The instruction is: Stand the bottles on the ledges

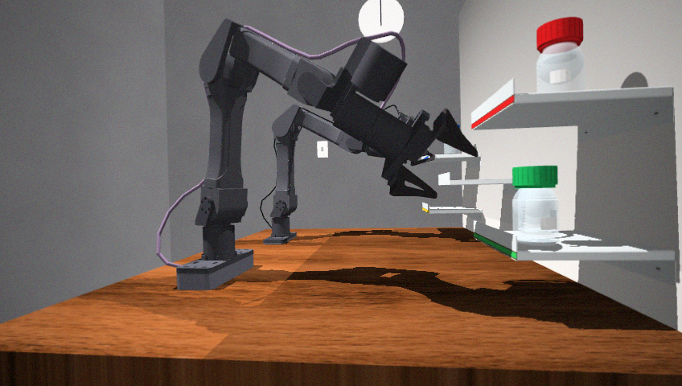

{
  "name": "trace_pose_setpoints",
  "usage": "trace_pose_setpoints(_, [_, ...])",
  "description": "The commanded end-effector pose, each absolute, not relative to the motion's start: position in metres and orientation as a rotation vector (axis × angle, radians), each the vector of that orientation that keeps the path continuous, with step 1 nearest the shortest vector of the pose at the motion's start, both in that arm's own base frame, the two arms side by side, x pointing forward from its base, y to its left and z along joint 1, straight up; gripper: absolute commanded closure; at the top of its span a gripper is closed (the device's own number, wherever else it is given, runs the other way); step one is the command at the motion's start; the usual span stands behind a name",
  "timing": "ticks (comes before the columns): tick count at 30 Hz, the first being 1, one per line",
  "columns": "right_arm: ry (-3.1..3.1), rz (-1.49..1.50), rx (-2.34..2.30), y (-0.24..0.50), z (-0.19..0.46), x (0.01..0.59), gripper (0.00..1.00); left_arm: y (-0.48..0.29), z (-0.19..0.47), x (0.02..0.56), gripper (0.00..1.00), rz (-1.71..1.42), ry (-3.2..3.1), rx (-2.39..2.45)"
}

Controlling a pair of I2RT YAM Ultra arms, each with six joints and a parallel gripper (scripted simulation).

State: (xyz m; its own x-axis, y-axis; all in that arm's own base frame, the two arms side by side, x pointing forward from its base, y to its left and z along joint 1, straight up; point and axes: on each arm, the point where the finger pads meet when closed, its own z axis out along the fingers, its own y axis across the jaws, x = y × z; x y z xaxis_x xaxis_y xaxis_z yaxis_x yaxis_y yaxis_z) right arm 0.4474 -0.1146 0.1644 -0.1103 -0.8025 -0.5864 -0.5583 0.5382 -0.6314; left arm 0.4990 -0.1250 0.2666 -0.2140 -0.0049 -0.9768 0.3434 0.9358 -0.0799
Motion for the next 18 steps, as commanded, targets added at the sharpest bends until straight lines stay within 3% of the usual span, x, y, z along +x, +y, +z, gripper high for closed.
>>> trace_pose_setpoints(1, [1.735,-0.223,-1.38,-0.1,0.189,0.425,0.0,-0.079,0.281,0.49,0.0,-0.291,1.683,0.235])
trace_pose_setpoints(11, [1.521,-0.191,-1.63,-0.072,0.236,0.39,0.0,0.093,0.282,0.456,0.0,-0.004,1.592,-0.081])
trace_pose_setpoints(18, [1.46,-0.261,-1.654,-0.073,0.262,0.393,0.0,0.138,0.279,0.433,0.0,0.083,1.57,-0.149])
